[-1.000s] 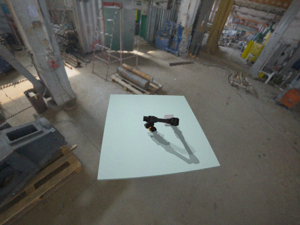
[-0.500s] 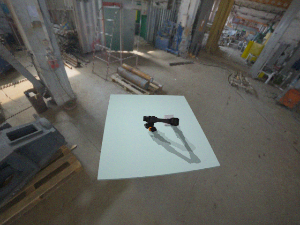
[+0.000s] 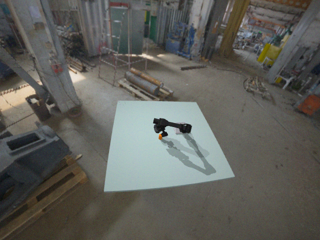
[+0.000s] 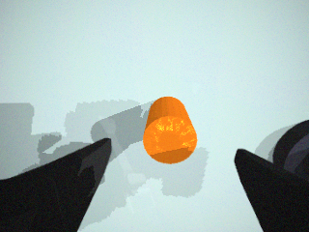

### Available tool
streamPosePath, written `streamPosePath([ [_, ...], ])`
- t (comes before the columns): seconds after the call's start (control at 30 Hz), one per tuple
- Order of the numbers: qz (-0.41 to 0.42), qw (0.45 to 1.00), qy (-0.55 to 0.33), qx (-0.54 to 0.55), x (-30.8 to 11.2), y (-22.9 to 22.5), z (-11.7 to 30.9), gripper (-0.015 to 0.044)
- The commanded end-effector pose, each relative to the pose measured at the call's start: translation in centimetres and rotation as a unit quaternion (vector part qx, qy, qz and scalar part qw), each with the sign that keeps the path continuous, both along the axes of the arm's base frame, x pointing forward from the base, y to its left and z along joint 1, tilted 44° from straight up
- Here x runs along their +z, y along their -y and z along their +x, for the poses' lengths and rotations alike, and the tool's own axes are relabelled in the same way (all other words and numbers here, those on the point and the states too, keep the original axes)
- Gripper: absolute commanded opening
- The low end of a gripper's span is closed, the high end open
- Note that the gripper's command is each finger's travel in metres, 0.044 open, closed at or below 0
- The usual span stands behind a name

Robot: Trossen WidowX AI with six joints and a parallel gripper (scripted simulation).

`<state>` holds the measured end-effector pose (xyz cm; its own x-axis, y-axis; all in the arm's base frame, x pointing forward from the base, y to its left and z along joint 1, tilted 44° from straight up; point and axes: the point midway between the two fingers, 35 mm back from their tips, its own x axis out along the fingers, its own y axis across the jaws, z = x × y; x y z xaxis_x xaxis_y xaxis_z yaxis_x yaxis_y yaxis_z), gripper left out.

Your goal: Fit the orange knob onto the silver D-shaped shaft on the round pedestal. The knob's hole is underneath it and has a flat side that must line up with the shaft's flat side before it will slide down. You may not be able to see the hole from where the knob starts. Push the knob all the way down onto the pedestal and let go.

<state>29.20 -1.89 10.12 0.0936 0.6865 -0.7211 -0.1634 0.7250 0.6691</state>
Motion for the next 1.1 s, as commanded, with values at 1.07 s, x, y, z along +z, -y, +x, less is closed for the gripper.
streamPosePath([
  [1.07,0.000,1.000,0.000,0.002,-2.6,-2.5,0.3,0.0440],
])
